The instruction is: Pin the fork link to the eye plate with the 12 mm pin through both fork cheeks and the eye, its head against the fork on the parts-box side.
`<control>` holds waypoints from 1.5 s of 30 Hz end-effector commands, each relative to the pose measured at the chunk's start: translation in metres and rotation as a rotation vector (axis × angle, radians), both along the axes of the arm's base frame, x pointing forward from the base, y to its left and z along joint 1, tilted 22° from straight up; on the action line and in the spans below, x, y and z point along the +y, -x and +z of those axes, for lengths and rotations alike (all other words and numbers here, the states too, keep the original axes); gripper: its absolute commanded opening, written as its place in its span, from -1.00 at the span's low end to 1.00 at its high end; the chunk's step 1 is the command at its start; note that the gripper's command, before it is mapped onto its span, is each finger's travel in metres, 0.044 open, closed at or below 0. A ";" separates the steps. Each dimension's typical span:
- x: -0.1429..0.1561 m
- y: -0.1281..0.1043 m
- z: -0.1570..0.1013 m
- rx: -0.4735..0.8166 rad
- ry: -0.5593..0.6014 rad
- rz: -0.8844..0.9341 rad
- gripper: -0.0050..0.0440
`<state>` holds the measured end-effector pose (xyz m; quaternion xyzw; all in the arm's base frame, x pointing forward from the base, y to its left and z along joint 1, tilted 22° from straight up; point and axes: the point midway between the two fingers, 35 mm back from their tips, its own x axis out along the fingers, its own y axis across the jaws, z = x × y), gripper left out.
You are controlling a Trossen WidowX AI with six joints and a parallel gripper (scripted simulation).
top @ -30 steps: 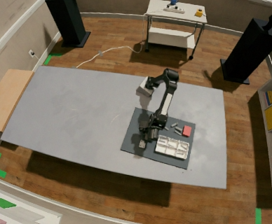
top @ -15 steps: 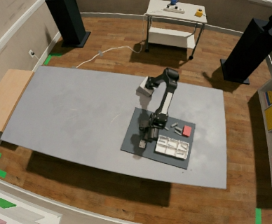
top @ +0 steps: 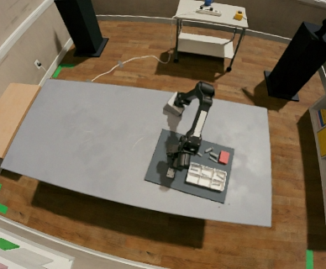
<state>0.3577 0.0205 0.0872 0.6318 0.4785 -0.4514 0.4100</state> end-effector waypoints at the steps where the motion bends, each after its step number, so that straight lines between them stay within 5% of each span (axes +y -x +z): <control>1: -0.001 -0.005 0.017 -0.052 -0.001 -0.001 -1.00; 45: -0.001 -0.003 0.015 -0.049 -0.019 0.003 -1.00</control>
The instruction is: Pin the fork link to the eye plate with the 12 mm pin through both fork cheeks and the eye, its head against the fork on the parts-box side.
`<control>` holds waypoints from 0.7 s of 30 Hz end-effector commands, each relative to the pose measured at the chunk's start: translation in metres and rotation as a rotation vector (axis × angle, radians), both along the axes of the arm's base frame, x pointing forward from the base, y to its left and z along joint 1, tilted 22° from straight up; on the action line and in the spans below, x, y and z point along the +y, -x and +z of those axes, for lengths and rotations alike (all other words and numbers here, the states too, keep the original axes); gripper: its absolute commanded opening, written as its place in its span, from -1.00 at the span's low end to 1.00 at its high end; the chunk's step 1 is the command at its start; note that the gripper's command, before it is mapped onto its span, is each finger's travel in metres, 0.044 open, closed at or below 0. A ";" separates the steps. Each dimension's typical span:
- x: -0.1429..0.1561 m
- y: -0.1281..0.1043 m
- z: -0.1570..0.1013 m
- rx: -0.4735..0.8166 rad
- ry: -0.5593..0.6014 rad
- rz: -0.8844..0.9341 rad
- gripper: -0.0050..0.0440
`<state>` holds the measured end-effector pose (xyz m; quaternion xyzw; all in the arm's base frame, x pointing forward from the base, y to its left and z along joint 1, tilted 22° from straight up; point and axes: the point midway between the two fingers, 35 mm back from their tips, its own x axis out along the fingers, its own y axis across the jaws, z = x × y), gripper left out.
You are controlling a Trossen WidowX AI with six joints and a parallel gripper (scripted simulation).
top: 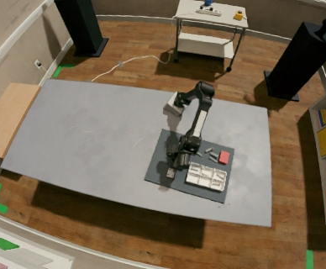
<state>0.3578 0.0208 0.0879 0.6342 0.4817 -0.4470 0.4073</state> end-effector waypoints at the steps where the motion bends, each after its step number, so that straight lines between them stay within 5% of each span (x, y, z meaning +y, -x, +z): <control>1: -0.001 -0.003 0.014 -0.046 -0.010 0.001 -1.00; 21: 0.003 -0.001 0.014 -0.060 -0.092 0.017 -1.00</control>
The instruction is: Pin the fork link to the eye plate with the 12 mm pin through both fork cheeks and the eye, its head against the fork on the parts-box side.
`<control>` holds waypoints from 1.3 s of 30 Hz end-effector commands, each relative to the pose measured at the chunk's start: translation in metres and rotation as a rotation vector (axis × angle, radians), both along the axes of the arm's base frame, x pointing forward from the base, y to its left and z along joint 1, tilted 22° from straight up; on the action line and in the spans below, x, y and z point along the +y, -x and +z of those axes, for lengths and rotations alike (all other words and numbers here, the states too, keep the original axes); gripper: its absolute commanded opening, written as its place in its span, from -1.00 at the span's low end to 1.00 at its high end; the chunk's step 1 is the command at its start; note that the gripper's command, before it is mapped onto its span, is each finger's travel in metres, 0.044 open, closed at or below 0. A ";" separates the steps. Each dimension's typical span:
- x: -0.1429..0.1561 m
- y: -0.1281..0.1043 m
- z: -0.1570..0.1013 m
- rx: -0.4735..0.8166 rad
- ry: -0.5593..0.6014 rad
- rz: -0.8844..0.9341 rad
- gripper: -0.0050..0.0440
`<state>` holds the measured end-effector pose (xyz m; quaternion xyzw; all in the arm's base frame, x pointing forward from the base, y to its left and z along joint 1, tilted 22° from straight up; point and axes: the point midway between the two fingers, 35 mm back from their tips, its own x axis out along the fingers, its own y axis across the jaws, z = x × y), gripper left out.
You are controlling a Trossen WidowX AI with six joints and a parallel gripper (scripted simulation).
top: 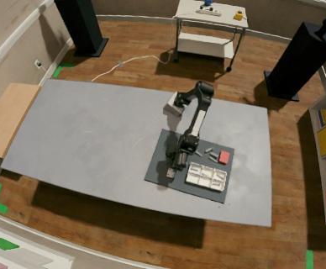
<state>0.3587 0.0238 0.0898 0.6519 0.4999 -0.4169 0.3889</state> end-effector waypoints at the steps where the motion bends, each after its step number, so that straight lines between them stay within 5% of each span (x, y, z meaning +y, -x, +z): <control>1: 0.000 -0.001 0.012 -0.039 -0.009 0.001 -1.00; 39: 0.016 -0.006 0.021 -0.049 -0.004 0.001 -1.00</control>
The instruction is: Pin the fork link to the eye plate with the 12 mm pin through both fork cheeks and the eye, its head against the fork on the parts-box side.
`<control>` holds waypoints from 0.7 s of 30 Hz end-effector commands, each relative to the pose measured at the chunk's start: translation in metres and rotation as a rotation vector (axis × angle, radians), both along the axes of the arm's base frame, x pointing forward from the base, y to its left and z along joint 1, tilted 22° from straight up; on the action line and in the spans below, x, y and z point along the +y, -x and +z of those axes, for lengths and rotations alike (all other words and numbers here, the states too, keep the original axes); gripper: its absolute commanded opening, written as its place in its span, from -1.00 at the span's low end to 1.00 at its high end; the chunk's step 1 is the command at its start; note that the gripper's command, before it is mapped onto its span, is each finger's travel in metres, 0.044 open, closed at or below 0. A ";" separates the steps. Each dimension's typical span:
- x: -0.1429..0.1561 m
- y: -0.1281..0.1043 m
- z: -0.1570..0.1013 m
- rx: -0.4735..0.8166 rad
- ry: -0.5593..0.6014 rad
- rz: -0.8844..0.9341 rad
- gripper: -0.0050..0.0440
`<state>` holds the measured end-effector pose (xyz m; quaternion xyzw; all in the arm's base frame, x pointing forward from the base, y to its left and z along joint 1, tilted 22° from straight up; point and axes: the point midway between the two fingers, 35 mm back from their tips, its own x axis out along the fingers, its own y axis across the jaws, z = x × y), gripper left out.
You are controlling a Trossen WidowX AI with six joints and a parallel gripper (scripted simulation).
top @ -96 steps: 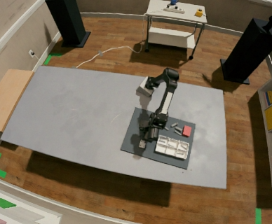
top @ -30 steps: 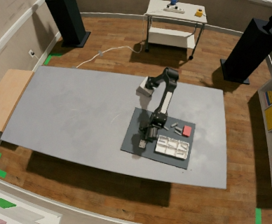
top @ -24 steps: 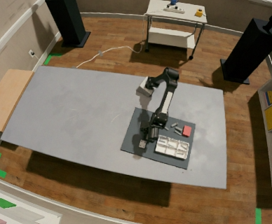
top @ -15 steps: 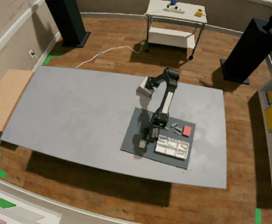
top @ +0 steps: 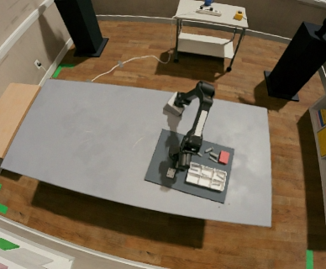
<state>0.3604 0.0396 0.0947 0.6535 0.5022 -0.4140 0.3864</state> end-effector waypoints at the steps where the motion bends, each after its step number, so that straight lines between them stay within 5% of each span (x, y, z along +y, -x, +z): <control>1: 0.000 -0.004 0.015 -0.046 0.005 -0.001 -1.00; 21: 0.005 -0.003 -0.009 -0.009 0.004 -0.001 -1.00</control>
